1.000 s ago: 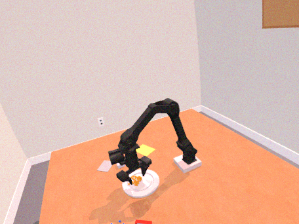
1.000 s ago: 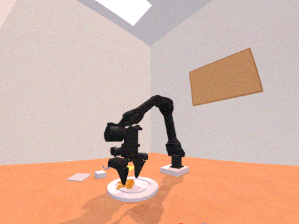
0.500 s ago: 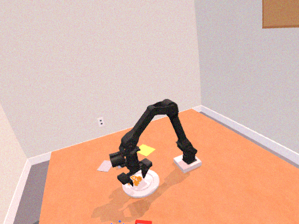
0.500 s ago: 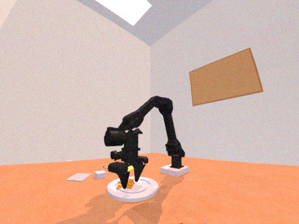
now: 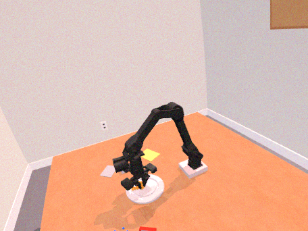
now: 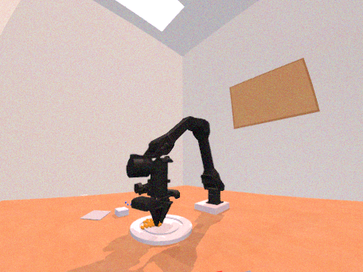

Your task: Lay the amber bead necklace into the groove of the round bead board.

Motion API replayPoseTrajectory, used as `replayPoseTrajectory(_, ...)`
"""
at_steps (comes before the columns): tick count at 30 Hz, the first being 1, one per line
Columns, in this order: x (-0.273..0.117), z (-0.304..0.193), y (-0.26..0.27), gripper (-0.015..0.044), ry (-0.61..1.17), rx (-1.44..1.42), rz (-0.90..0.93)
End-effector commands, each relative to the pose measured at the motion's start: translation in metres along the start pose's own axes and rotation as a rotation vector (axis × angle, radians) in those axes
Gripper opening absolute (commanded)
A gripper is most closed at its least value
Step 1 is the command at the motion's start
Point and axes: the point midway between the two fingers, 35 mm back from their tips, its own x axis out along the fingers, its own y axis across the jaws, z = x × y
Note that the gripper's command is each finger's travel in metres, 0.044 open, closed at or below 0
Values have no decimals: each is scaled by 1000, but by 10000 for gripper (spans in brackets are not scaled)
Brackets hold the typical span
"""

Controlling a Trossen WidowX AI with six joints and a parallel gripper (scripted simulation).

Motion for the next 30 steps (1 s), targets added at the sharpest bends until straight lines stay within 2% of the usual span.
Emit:
replayPoseTrajectory(1, 0, 0, 0, 44, 0, 0, 0)
replayPoseTrajectory(8, 0, 0, 0, 0, 0, 0, 0)
replayPoseTrajectory(30, -14, 0, 1, 0, 2, 7, 5)
